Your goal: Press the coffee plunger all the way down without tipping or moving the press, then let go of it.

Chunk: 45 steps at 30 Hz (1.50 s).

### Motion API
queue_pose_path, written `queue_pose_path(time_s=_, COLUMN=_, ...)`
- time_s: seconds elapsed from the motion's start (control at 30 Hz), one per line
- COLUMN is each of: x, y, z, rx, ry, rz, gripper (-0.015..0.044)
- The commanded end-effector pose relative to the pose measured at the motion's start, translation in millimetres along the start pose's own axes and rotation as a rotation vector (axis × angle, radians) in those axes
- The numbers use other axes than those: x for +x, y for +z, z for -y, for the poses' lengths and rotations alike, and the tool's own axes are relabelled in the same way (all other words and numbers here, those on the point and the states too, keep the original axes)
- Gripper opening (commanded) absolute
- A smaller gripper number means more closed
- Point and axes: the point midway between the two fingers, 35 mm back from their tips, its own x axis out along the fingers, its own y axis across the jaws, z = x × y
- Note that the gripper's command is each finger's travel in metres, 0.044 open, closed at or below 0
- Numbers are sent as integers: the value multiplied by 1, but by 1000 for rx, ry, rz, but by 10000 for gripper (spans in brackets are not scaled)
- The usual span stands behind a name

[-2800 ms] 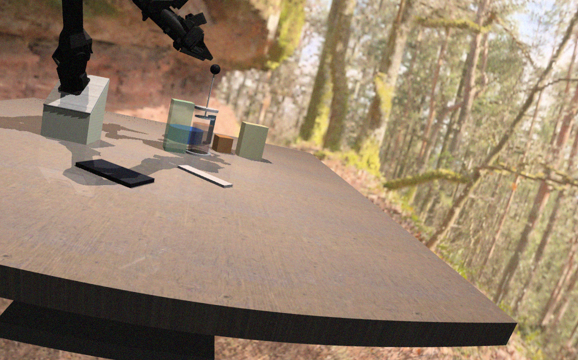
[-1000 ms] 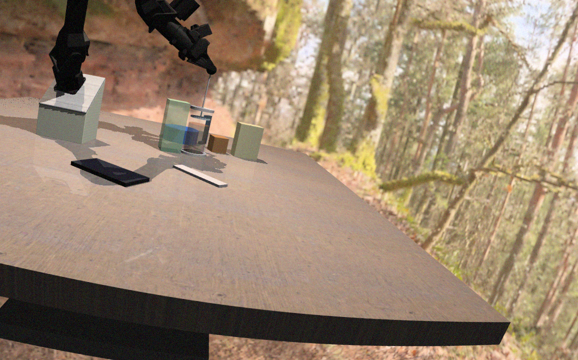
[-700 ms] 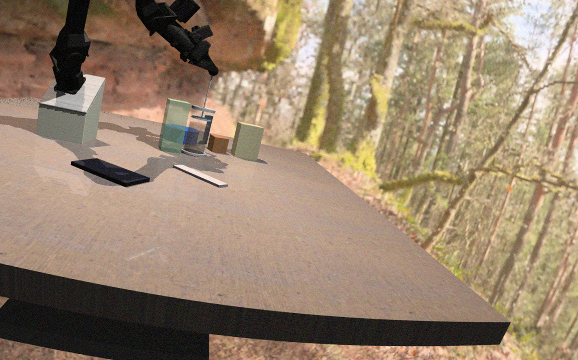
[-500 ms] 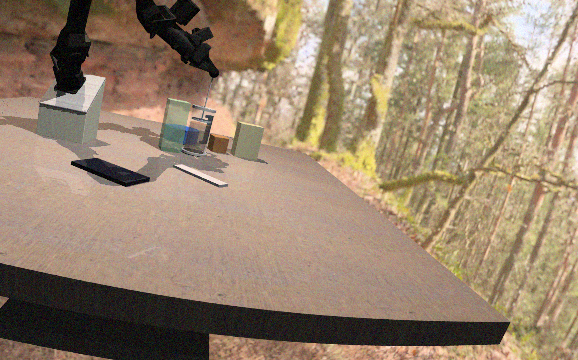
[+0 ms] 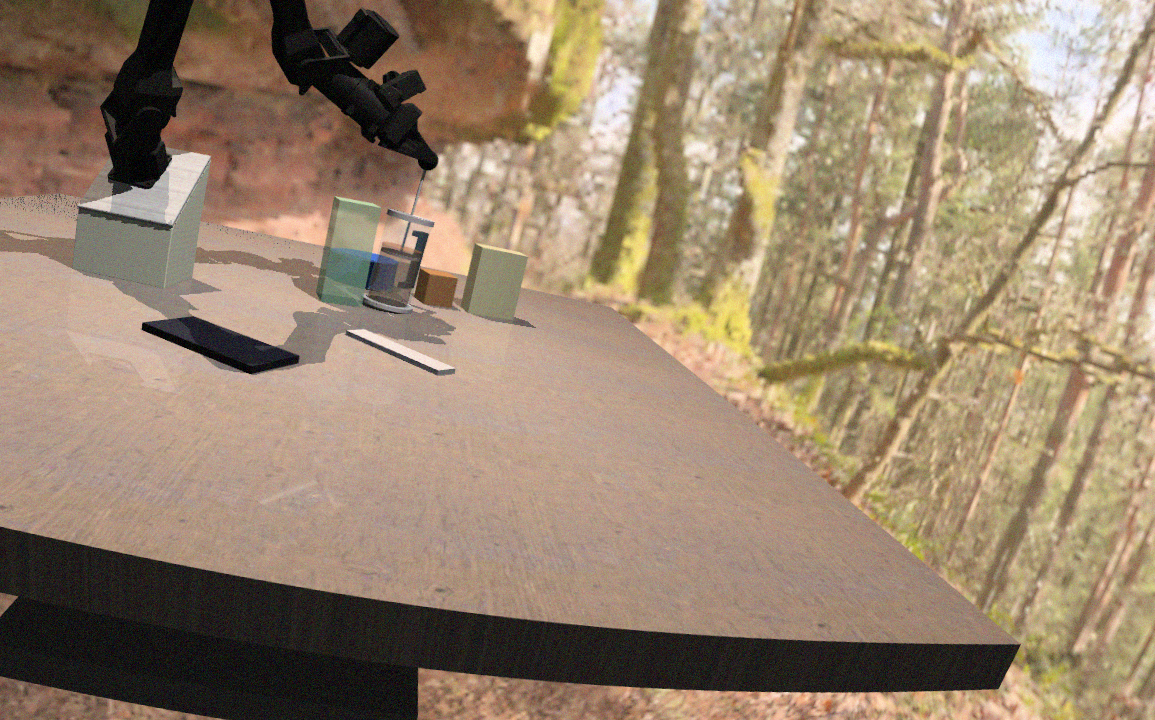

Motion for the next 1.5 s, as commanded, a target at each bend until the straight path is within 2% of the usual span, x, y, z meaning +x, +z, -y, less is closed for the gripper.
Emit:
queue_pose_path(time_s=0.0, x=8, y=-25, z=-1, rx=-22, ry=2, rz=-50, gripper=118)
queue_pose_path(time_s=0.63, x=28, y=-47, z=1, rx=-24, ry=-1, rz=-47, gripper=118)
queue_pose_path(time_s=1.47, x=36, y=-42, z=0, rx=-24, ry=-2, rz=-47, gripper=118)
